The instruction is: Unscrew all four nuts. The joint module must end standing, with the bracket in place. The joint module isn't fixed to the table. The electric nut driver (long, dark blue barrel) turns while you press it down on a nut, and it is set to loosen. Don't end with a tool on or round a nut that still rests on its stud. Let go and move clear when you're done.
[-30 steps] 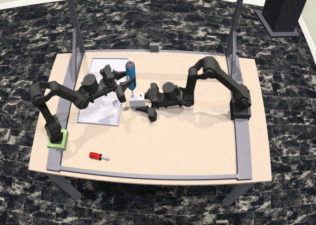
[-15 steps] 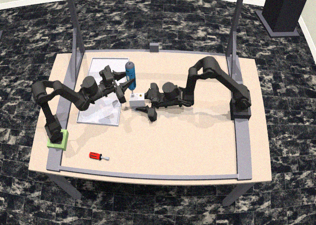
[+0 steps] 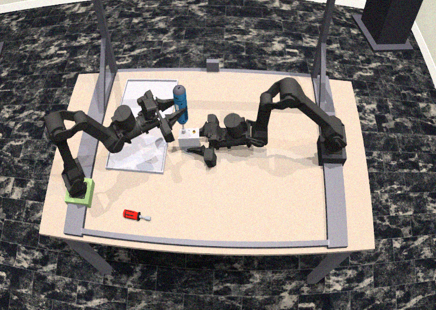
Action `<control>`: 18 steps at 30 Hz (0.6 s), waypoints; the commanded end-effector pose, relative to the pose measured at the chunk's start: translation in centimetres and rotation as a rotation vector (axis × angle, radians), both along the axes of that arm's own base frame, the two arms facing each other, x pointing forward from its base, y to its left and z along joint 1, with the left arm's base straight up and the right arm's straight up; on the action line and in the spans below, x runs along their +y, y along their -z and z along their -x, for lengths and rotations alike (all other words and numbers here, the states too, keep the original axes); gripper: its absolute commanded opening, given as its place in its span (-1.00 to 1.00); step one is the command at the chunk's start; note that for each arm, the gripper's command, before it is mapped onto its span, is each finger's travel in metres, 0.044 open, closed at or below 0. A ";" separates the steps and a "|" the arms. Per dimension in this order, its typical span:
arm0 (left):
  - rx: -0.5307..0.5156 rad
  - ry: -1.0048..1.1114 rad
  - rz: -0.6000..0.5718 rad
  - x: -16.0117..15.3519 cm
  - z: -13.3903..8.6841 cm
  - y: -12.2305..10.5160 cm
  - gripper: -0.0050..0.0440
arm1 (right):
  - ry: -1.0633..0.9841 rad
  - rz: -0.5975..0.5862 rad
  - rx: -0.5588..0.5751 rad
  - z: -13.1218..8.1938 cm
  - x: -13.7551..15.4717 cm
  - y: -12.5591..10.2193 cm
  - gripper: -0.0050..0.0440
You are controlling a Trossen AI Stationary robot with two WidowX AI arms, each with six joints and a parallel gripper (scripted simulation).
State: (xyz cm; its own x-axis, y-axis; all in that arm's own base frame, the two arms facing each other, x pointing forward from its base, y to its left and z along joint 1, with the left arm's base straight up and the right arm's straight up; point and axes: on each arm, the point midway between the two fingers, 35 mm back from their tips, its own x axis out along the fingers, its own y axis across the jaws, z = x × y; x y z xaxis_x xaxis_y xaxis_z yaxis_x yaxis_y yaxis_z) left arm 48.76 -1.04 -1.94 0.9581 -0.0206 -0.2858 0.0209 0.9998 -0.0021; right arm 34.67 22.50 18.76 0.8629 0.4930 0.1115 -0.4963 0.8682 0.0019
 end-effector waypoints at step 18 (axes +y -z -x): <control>-0.036 0.000 -0.001 0.0 -0.5 -1.4 0.19 | -0.008 -0.008 -0.011 0.2 0.0 2.1 -0.13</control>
